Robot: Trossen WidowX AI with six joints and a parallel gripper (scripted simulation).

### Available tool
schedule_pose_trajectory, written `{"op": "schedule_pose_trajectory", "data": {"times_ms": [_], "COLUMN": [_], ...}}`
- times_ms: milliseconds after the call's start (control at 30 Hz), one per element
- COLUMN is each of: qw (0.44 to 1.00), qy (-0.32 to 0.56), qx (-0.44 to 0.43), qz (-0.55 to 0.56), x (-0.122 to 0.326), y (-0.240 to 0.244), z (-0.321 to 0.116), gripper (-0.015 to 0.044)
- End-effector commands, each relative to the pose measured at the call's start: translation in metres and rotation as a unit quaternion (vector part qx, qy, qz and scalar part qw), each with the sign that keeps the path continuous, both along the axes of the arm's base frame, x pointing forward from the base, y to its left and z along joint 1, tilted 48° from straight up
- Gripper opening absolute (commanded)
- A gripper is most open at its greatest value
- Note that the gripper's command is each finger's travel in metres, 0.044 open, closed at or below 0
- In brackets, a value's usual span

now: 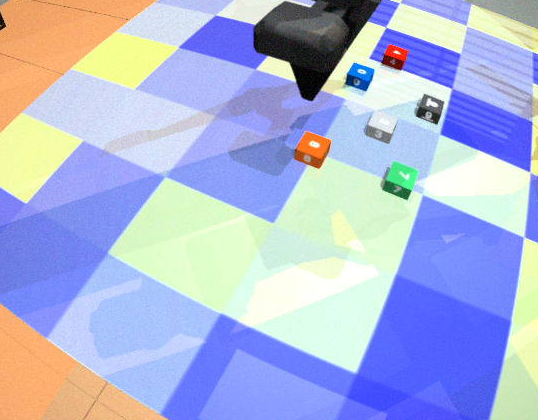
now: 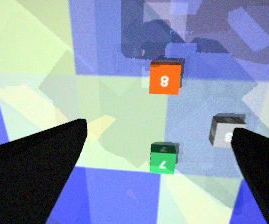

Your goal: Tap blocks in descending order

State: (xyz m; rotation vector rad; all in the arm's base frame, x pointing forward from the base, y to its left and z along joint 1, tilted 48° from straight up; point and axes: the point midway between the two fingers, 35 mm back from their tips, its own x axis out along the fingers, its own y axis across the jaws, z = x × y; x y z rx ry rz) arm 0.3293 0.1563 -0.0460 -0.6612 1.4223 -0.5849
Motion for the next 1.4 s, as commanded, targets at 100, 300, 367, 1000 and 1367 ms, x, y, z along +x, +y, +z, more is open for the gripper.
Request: {"op": "schedule_pose_trajectory", "data": {"times_ms": [100,300,367,1000,1367], "qw": [1.000,1.000,1.000,1.000,1.000], "qy": [0.003,0.003,0.003,0.004,0.004], "qx": [-0.005,-0.005,-0.005,-0.010,-0.010], "qz": [0.002,0.002,0.003,0.002,0.002], "x": [0.001,0.001,0.004,0.008,0.008], "y": [-0.002,-0.002,-0.008,-0.115,-0.115], "z": [-0.002,-0.002,0.007,0.118,0.118], "gripper": [0.0400,0.0400,0.0400,0.0400,0.0400]}}
